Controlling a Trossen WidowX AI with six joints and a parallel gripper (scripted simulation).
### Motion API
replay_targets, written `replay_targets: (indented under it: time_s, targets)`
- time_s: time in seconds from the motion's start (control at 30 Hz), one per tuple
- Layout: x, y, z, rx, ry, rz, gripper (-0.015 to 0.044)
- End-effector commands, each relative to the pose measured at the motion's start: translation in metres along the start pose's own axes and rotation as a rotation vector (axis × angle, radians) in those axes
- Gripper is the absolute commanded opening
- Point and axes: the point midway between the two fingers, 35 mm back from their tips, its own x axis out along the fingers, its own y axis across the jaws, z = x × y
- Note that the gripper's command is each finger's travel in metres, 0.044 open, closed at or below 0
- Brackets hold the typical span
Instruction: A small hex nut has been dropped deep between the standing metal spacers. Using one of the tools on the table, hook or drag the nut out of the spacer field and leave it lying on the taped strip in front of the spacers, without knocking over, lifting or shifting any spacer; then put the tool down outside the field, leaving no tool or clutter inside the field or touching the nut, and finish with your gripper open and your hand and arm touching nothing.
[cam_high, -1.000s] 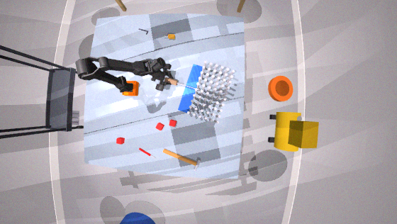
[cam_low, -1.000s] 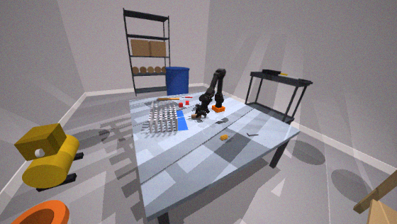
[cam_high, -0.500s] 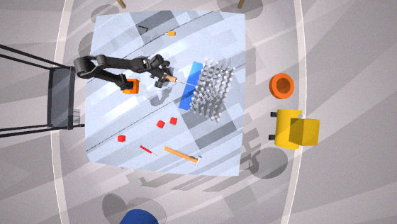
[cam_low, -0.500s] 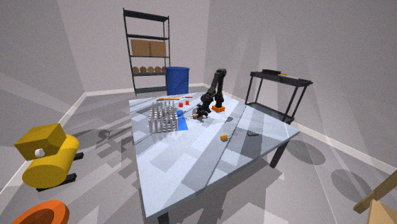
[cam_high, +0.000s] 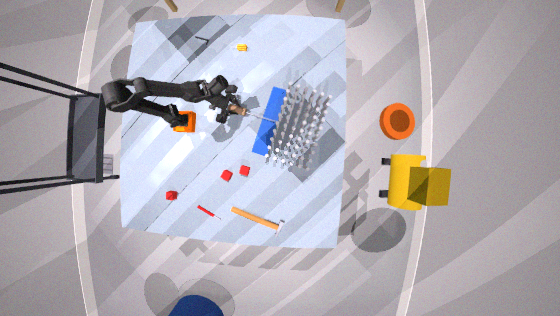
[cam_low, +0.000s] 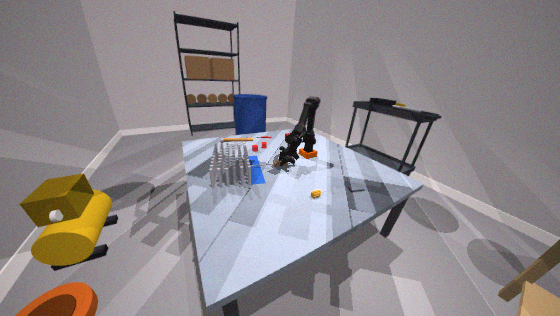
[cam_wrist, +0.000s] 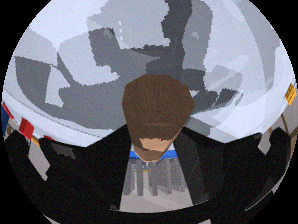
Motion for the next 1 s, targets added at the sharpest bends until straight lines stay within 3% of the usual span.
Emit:
replay_targets:
  time_s: [0.0, 0.97]
  targets:
    - [-0.002, 0.001, 0.003, 0.004, 0.003, 0.002, 0.0000]
    - [-0.016, 0.000, -0.001, 0.005, 0.003, 0.002, 0.0000]
